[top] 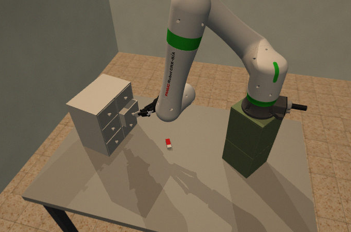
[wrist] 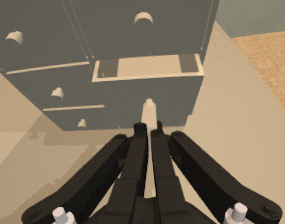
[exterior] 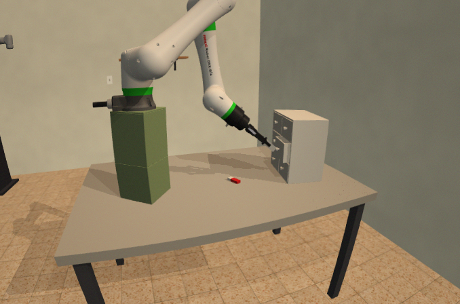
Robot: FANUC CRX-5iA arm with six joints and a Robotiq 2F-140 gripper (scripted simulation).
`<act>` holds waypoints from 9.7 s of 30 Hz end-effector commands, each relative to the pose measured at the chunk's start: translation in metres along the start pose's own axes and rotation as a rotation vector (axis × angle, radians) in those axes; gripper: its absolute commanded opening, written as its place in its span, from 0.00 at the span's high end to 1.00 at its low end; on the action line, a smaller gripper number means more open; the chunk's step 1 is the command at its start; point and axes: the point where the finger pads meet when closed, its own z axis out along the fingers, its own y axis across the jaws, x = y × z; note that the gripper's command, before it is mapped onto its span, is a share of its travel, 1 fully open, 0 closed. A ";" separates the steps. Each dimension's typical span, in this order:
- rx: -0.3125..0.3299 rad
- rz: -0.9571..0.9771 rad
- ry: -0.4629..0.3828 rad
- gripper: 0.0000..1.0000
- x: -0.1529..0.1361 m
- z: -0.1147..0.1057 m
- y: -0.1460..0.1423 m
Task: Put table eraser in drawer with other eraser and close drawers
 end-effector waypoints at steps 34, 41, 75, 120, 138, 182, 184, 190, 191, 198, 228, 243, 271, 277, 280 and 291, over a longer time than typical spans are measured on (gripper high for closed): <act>-0.001 0.000 0.001 1.00 0.020 0.023 0.000; 0.000 0.000 0.001 1.00 0.020 0.024 0.000; 0.000 0.000 0.001 1.00 0.020 0.024 0.000; -0.001 0.000 0.001 1.00 -0.005 -0.036 0.000; 0.022 0.010 -0.019 1.00 0.016 -0.103 -0.008; 0.000 0.000 -0.872 1.00 0.028 -0.247 0.000; 0.000 0.000 -0.872 1.00 0.027 -0.246 -0.002; 0.000 0.000 -0.872 1.00 0.023 -0.241 -0.016; 0.000 0.000 -0.872 1.00 0.021 -0.238 -0.021; 0.000 0.000 -0.872 1.00 0.003 -0.215 -0.079; -0.001 0.000 -0.785 1.00 -0.019 -0.179 -0.143; -0.001 0.000 -0.575 1.00 -0.020 -0.155 -0.143; -0.001 0.000 -0.231 1.00 -0.024 -0.115 -0.143; -0.001 0.000 -0.140 1.00 -0.025 -0.104 -0.143; -0.001 0.000 -0.021 1.00 -0.026 -0.090 -0.143; -0.001 0.000 0.242 1.00 -0.028 -0.060 -0.143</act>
